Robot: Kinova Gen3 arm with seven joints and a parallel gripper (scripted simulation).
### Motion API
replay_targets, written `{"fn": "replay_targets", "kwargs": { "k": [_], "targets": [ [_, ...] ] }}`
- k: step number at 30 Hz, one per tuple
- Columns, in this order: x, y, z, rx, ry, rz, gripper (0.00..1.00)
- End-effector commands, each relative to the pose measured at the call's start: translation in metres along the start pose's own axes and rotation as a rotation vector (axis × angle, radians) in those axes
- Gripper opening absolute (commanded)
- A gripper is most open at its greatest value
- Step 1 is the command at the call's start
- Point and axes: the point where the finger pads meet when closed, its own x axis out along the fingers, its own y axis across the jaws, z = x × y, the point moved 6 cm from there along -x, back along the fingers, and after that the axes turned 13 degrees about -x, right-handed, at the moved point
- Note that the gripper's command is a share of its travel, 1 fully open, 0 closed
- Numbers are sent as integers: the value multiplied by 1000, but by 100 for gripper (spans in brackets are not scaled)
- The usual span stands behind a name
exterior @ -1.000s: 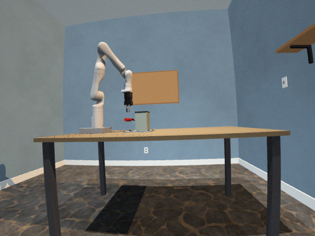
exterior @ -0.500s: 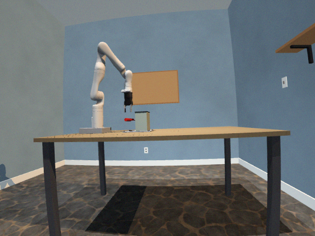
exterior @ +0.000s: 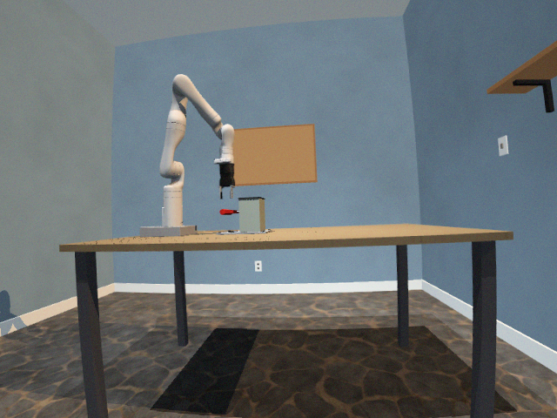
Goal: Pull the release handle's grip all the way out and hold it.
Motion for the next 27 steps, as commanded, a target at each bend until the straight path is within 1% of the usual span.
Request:
{"fn": "replay_targets", "kwargs": {
  "k": [1,12,27],
  "targets": [
    [-1,-1,-1,9,4,1,98],
    [3,-1,-2,8,3,1,98],
    [17,-1,-2,8,3,2,98]
  ]
}}
